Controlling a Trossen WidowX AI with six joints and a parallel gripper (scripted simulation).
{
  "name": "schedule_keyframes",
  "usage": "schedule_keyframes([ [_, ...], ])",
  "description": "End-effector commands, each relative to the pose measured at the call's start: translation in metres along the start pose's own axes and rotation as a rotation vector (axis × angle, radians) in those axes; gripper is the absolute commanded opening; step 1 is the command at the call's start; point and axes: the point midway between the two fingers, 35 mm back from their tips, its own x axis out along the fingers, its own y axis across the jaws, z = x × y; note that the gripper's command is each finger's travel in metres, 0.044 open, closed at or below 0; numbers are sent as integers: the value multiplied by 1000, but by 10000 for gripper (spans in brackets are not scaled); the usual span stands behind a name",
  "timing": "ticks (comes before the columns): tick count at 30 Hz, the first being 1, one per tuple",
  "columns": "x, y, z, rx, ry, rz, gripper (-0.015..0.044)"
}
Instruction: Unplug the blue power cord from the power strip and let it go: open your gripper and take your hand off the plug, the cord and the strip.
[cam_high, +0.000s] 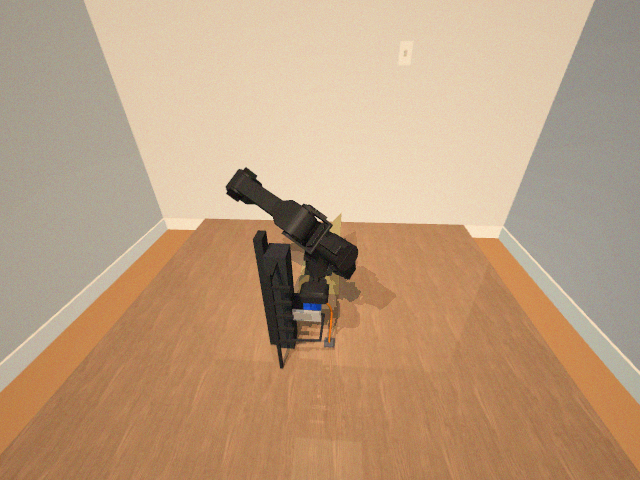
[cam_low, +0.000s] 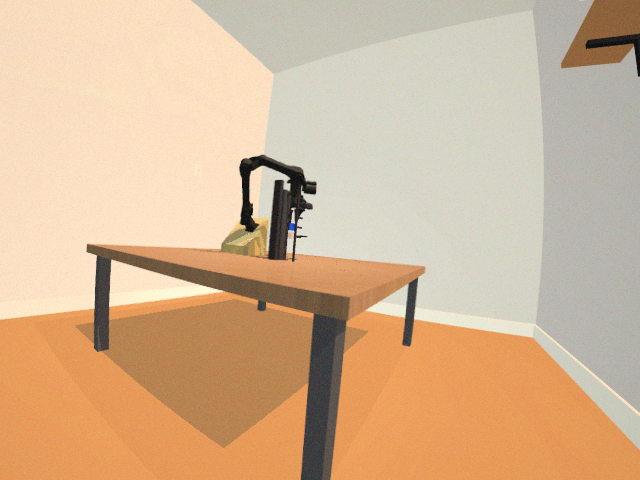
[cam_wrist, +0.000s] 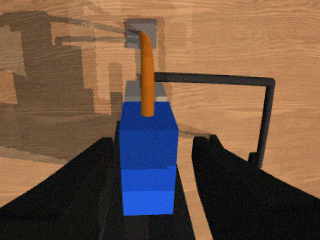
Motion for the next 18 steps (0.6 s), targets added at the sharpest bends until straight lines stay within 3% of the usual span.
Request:
schedule_keyframes([
  [1, 1, 1, -6, -5, 6, 3, 160],
  [17, 13, 1, -6, -5, 6, 3, 160],
  [18, 11, 1, -5, -2, 3, 4, 134],
])
